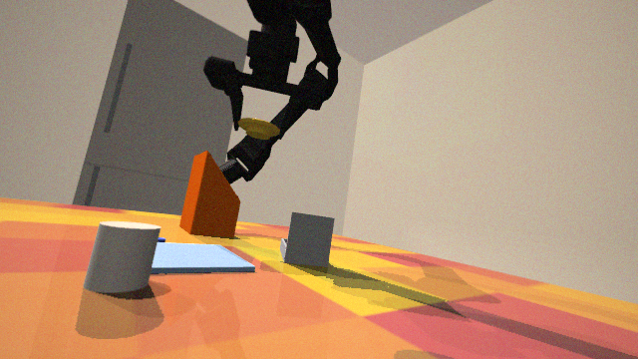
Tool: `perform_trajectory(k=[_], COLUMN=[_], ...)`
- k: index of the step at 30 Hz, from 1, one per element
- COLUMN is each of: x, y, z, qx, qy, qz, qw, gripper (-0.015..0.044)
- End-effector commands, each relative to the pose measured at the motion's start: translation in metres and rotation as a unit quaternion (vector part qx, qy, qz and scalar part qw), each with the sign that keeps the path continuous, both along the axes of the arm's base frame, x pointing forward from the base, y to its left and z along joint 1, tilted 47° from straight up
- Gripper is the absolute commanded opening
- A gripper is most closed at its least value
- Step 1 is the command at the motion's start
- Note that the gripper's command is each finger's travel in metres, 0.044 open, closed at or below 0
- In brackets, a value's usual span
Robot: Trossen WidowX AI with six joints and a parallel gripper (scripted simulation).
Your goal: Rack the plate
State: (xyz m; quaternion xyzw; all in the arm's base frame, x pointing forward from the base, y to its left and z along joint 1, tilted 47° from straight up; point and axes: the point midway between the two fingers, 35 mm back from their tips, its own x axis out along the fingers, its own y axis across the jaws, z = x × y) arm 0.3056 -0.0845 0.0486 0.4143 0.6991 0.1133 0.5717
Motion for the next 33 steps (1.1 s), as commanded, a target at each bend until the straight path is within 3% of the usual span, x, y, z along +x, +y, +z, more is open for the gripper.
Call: perform_trajectory(k=[1, 17, 33], x=[-0.006, -0.037, -0.084], y=[0.015, 0.066, 0.113], z=[0.018, 0.07, 0.107], qx=[0.001, 0.0, 0.004], qy=[0.056, 0.239, 0.415], qz=[-0.057, -0.24, -0.406], qw=[0.997, 0.941, 0.815], gripper=[0.0, 0.0, 0.0])
